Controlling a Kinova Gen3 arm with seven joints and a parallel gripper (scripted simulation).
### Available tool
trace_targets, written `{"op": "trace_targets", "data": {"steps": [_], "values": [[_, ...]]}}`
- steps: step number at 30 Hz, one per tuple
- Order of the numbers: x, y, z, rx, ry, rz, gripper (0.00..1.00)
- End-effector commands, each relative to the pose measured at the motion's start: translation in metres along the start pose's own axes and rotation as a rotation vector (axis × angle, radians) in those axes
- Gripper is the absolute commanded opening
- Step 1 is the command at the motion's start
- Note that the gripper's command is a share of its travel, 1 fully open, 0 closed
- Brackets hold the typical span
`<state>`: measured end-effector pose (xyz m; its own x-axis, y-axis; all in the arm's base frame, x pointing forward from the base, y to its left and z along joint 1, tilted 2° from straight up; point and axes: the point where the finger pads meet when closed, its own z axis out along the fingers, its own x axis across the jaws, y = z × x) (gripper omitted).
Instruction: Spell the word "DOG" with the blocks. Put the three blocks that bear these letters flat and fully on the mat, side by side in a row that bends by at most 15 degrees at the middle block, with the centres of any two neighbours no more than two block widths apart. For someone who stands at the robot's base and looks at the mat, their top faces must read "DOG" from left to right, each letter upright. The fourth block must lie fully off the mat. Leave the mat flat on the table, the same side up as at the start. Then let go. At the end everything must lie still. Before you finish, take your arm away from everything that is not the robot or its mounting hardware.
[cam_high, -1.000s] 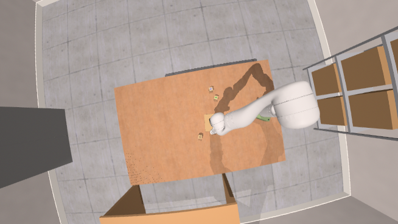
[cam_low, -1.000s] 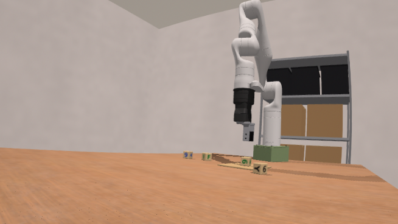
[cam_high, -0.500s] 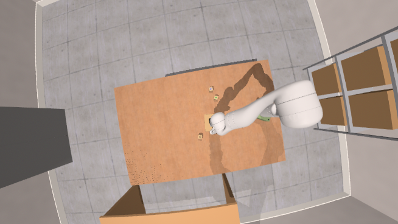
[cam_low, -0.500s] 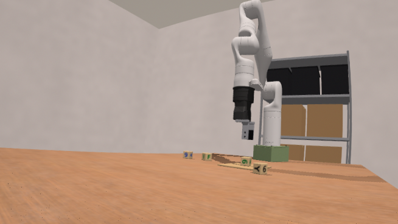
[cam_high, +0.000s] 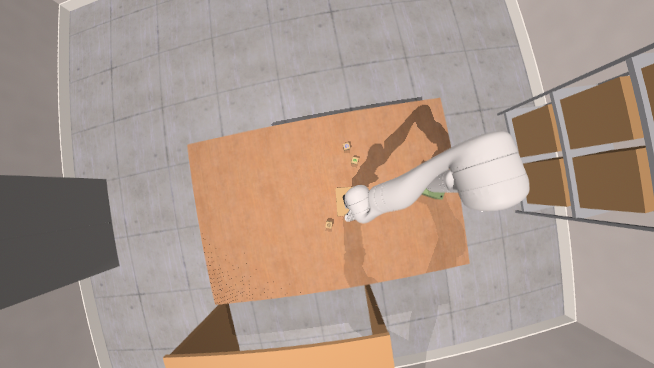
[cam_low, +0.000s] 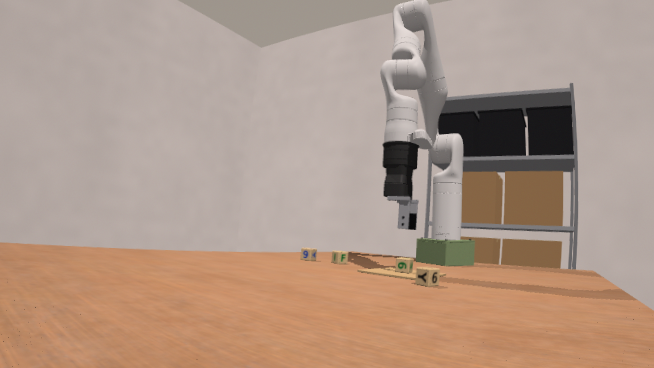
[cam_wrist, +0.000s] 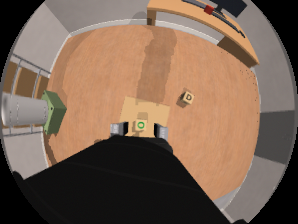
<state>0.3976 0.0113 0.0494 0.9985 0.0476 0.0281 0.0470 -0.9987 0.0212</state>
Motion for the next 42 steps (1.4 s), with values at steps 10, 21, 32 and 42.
{"op": "trace_targets", "data": {"steps": [10, 21, 32, 42], "values": [[0.032, -0.022, 0.003, 0.003, -0.004, -0.288, 1.00], [0.091, -0.061, 0.005, 0.004, -0.004, -0.828, 1.00], [0.126, -0.081, 0.005, -0.001, 0.004, -1.124, 1.00], [0.129, -0.083, 0.005, -0.002, 0.005, -1.142, 1.00]]}}
